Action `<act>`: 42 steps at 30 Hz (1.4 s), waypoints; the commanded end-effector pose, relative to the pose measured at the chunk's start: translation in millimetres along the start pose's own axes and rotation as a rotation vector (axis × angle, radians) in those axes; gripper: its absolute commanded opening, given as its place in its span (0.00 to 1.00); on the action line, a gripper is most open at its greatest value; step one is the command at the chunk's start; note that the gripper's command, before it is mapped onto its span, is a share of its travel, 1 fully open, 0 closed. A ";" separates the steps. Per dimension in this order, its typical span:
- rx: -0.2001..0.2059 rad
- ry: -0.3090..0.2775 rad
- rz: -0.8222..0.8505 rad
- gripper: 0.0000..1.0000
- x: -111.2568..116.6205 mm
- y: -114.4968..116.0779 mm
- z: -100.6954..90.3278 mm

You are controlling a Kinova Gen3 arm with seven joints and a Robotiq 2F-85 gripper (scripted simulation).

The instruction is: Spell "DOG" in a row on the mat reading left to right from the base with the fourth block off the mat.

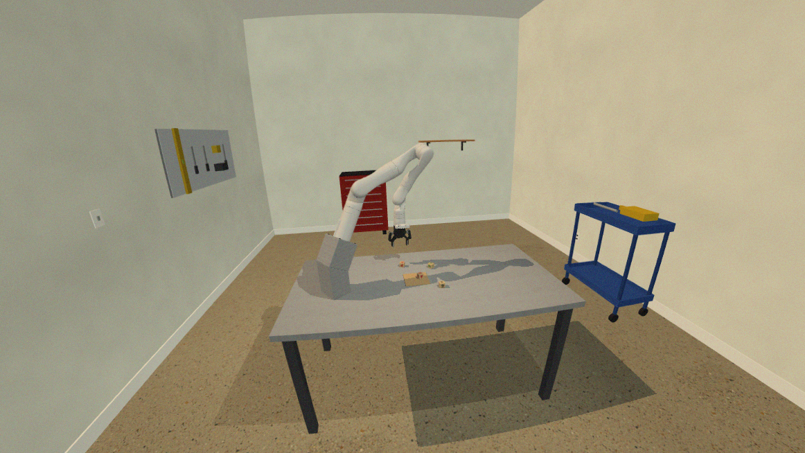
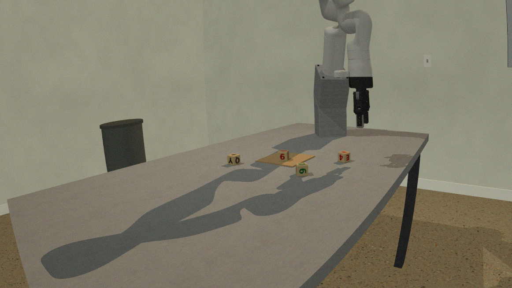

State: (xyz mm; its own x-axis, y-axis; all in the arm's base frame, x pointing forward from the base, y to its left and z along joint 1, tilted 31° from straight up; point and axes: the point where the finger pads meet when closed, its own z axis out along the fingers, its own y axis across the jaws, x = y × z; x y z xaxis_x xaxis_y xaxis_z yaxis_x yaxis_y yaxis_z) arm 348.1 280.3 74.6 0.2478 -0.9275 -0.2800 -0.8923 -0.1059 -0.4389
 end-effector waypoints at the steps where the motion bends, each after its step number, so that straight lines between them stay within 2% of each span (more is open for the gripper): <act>1: -0.003 -0.004 -0.009 1.00 0.4 -1.4 0.6; 42: -0.025 -0.030 -0.003 1.00 -2.3 -12.7 4.7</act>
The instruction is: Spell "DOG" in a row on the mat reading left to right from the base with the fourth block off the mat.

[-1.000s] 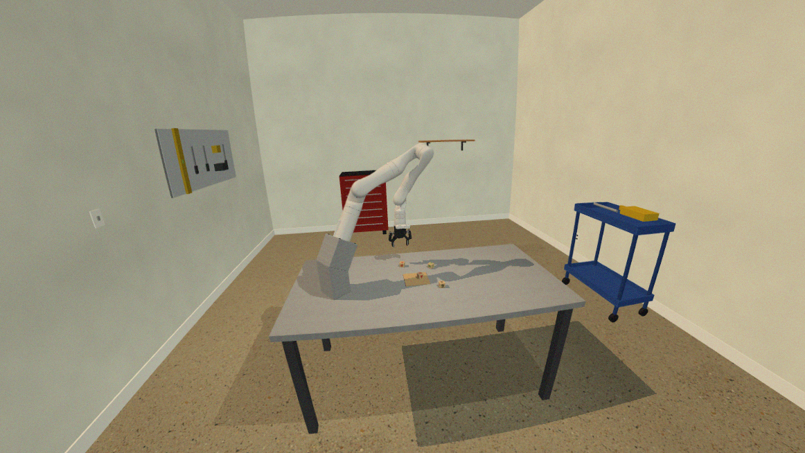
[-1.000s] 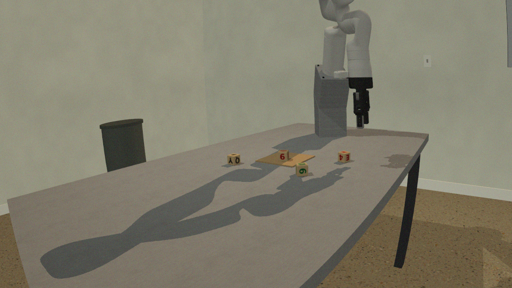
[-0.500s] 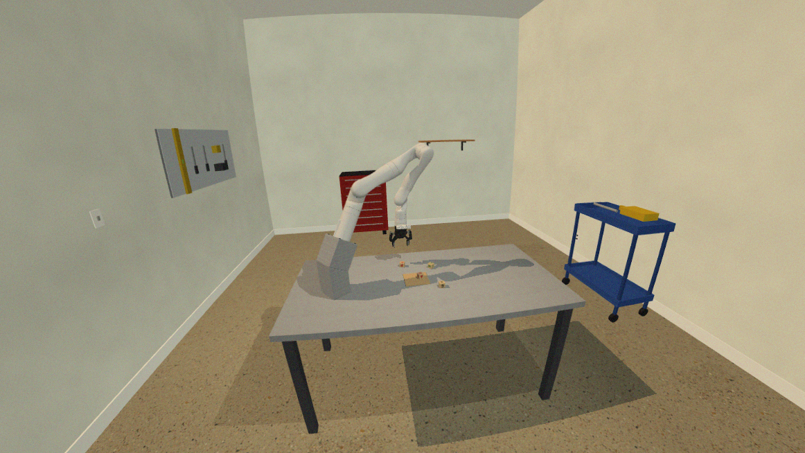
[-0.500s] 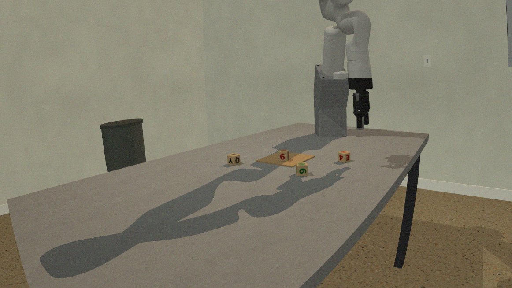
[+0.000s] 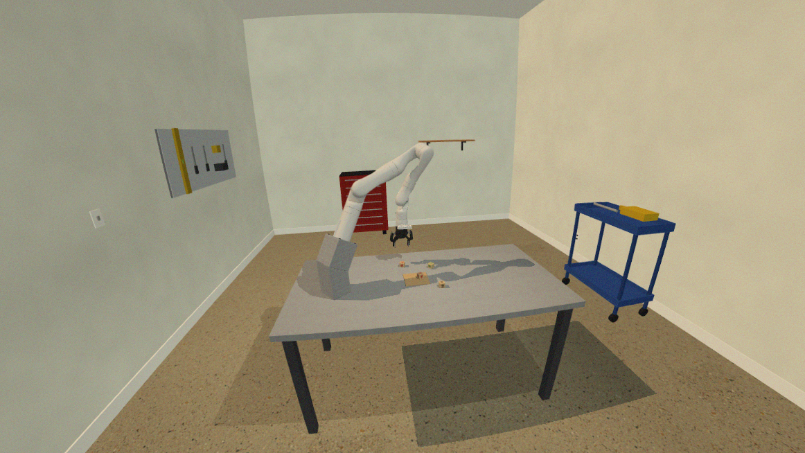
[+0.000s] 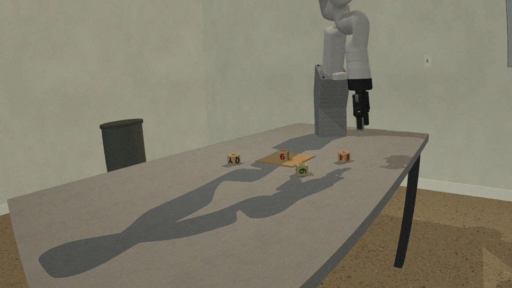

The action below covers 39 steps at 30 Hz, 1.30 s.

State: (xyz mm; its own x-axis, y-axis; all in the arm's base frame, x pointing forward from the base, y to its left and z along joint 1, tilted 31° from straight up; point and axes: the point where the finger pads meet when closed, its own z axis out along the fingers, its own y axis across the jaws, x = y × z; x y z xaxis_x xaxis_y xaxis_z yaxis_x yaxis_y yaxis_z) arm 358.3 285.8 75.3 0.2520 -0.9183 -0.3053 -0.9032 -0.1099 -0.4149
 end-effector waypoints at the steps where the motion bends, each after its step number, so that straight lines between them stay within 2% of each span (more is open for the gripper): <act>1: 0.000 -0.003 -0.009 1.00 0.4 -2.7 -0.6; 39: -0.016 -0.020 -0.006 1.00 1.3 -15.5 1.7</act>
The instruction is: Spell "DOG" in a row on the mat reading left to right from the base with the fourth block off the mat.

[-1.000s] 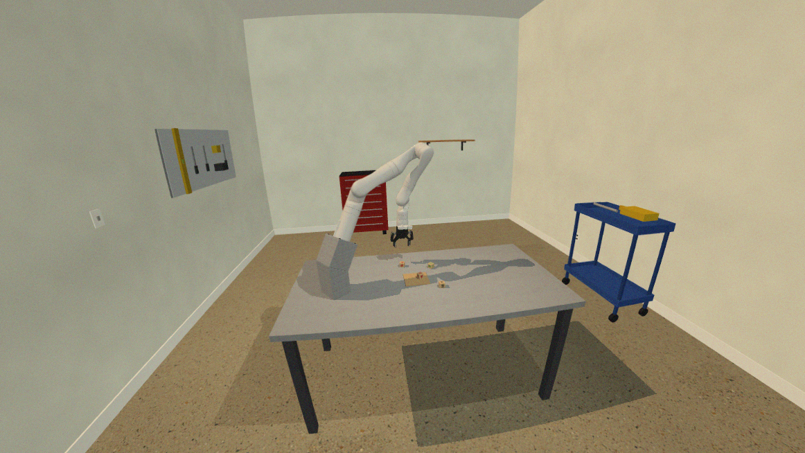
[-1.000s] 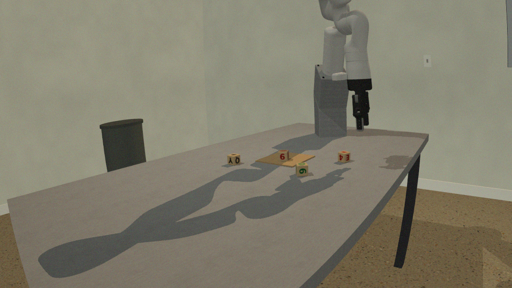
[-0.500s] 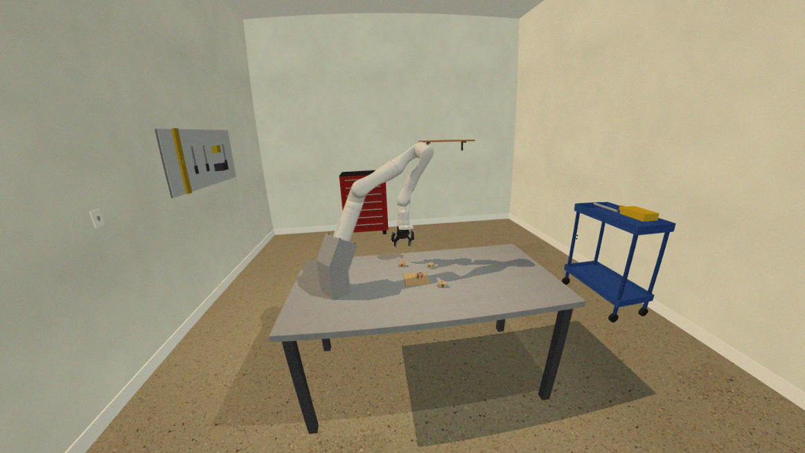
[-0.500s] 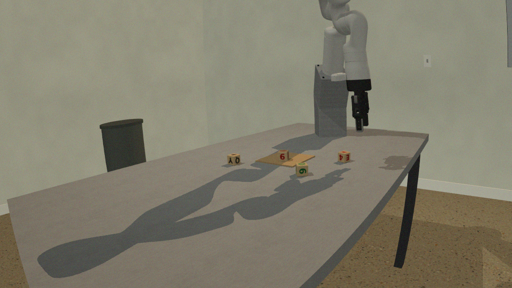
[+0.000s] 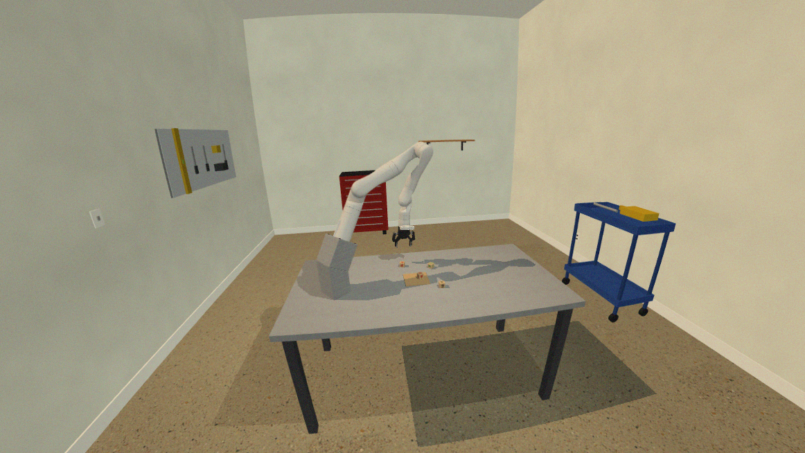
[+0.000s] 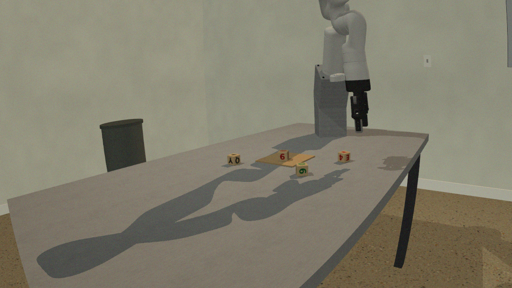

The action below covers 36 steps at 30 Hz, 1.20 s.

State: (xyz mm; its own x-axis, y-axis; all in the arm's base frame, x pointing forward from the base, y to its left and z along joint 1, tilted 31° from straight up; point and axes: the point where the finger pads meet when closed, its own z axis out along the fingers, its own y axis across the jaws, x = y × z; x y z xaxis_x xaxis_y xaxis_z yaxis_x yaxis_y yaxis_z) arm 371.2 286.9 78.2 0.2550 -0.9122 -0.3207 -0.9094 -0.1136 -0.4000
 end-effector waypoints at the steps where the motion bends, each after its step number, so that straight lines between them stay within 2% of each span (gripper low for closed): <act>1: 0.000 -0.003 -0.009 1.00 -0.1 -2.5 -0.9; 36: -0.010 -0.011 -0.008 1.00 3.6 -15.8 -0.2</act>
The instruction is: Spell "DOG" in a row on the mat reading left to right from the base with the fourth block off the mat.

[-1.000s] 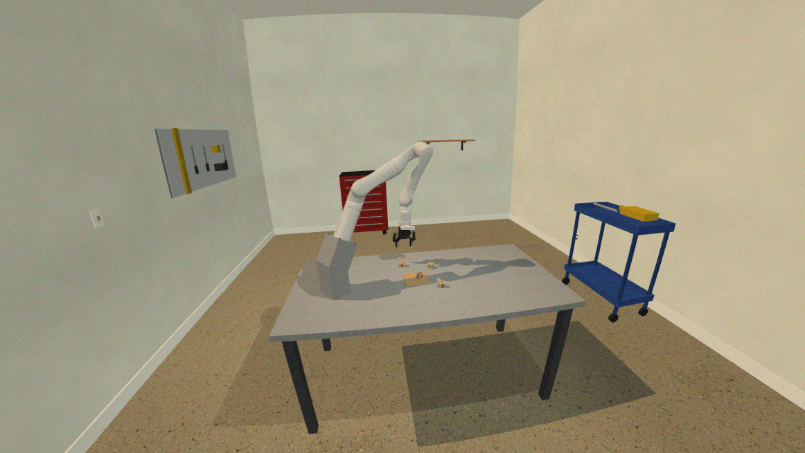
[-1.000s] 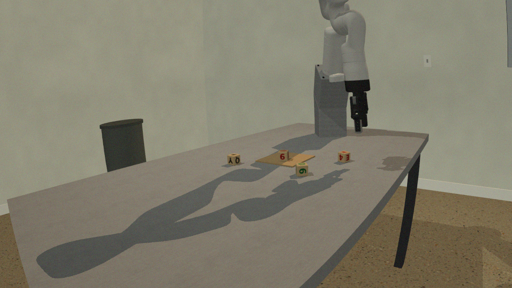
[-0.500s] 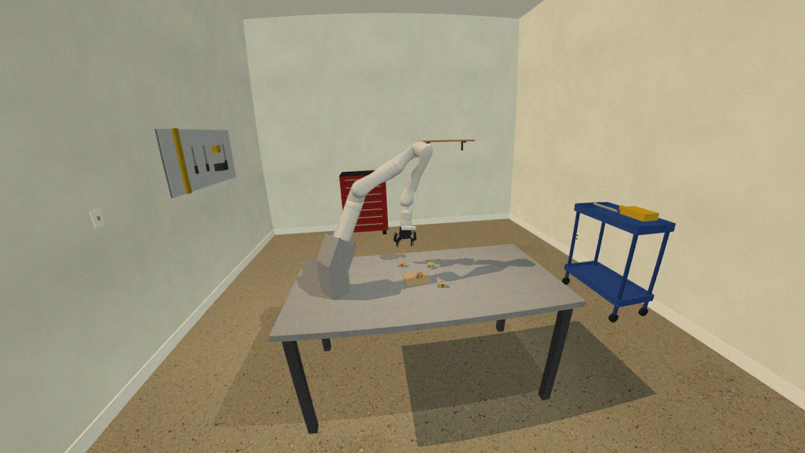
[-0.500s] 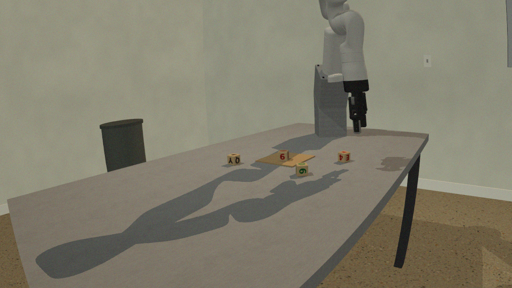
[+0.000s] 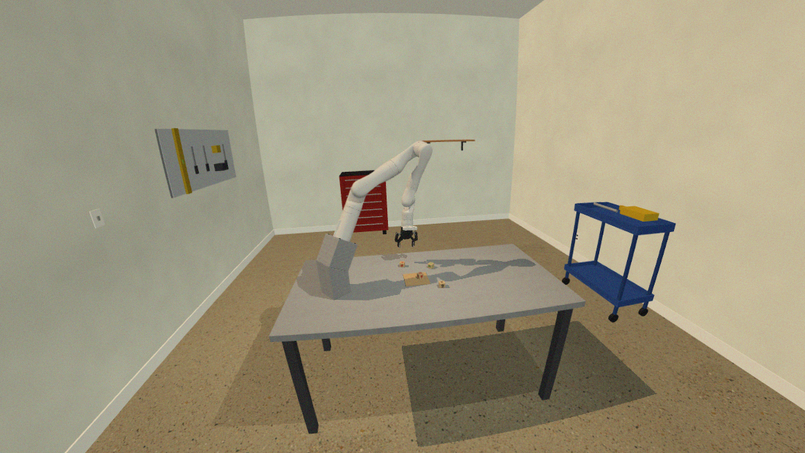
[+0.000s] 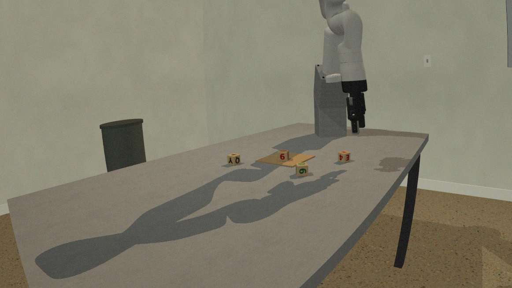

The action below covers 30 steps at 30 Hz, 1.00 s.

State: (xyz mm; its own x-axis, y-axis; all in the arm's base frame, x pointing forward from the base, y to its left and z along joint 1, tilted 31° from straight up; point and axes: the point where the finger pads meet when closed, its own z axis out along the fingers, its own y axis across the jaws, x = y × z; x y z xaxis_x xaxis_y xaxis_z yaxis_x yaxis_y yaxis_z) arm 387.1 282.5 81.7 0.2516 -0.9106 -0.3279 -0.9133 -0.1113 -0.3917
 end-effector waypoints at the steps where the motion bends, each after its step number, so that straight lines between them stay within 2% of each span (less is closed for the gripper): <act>1: -0.002 -0.005 -0.014 1.00 -3.3 -0.5 -0.7; 30: -0.007 -0.008 -0.015 1.00 3.5 -16.3 -1.3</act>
State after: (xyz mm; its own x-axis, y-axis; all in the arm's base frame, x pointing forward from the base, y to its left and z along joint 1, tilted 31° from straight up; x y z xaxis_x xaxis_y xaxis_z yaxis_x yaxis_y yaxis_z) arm 400.3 278.8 85.3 0.2523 -0.9094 -0.3308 -0.9155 -0.1135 -0.3860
